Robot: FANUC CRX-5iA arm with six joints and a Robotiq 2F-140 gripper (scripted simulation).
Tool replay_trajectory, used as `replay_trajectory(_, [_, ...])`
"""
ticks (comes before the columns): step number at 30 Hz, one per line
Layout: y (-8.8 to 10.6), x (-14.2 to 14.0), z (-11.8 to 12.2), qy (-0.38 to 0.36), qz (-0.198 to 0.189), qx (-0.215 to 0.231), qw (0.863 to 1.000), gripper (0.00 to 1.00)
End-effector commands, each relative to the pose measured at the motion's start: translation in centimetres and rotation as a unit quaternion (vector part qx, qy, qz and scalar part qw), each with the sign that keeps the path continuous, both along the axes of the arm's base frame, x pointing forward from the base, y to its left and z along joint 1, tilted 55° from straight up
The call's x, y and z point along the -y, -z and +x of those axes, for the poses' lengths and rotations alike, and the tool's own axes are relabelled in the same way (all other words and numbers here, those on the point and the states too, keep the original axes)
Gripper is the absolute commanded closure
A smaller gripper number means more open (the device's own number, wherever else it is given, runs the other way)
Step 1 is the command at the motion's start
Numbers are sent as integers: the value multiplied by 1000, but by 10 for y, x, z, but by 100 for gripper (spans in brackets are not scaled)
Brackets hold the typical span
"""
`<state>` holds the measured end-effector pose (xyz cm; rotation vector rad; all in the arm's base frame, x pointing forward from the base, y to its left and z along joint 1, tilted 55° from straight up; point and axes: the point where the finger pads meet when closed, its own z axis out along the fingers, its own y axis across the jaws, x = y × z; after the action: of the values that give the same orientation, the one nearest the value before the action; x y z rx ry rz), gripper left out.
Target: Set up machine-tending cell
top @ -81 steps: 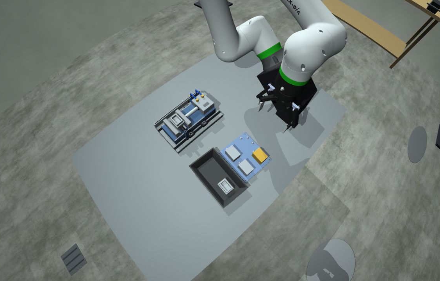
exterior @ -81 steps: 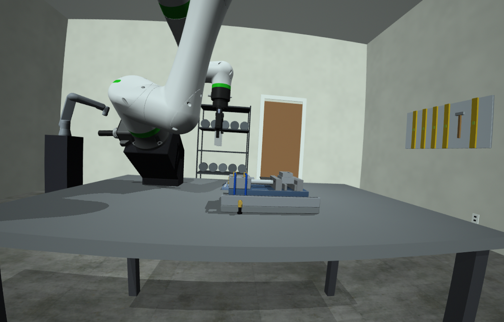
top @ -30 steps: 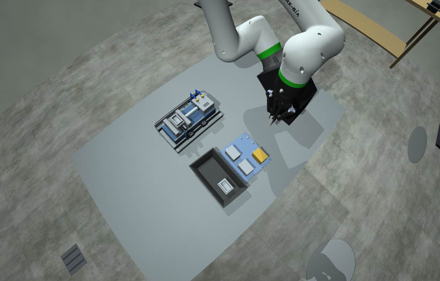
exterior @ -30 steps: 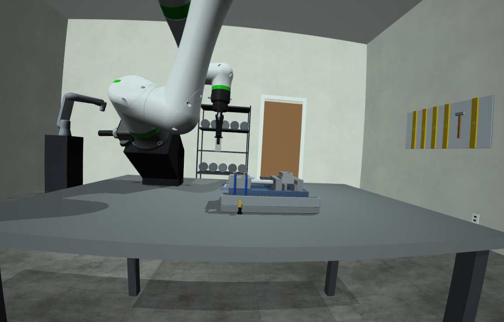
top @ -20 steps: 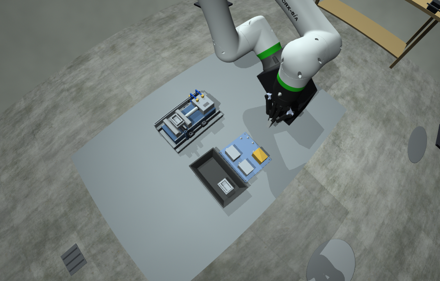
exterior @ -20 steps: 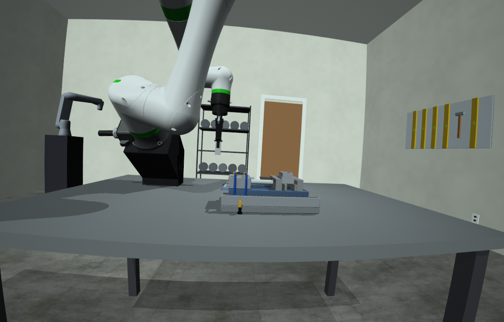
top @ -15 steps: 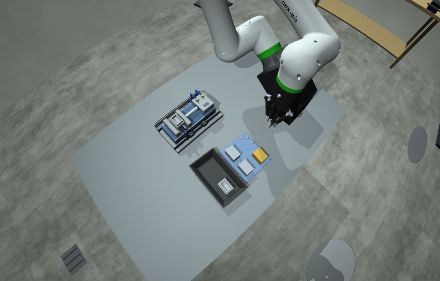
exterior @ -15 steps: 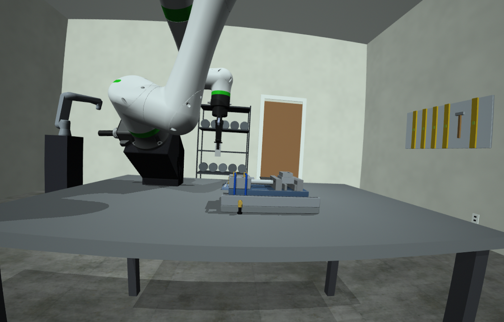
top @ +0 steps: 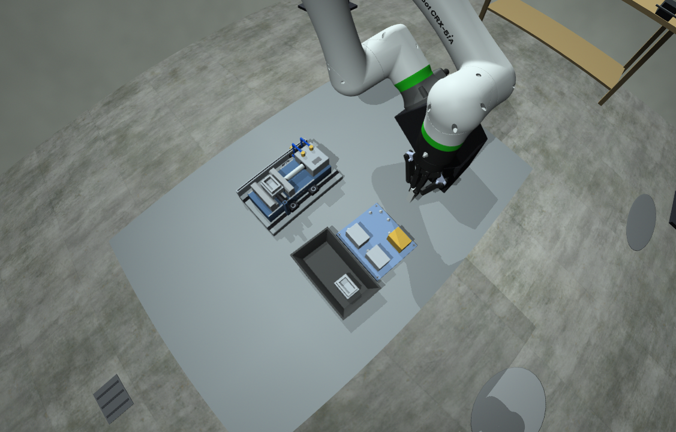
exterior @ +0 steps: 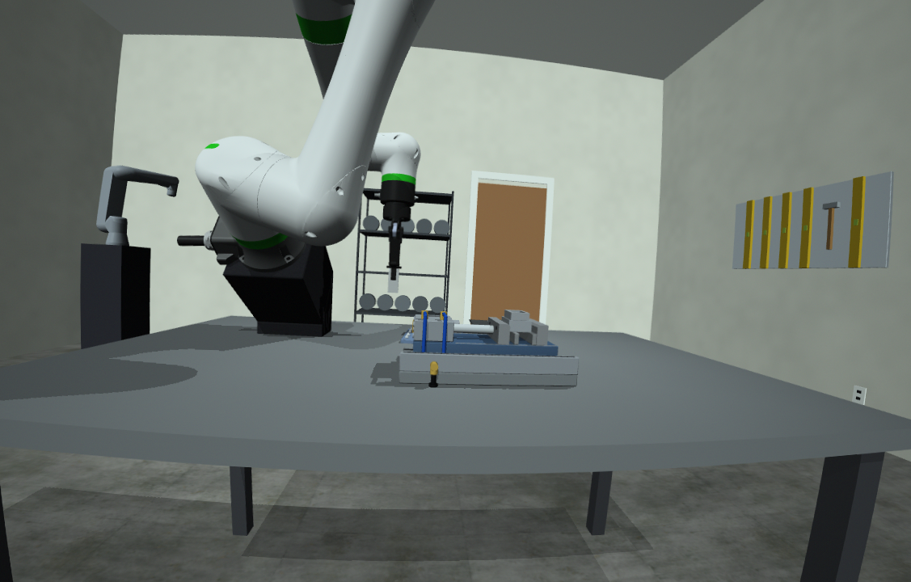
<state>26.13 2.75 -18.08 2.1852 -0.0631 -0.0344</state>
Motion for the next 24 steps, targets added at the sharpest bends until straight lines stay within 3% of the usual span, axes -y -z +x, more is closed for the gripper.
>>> replay_trajectory(1, [1, 0, 0, 0, 0, 0, 1000, 100])
replay_trajectory(24, [5, 6, 0, 0, 0, 0, 1000, 100])
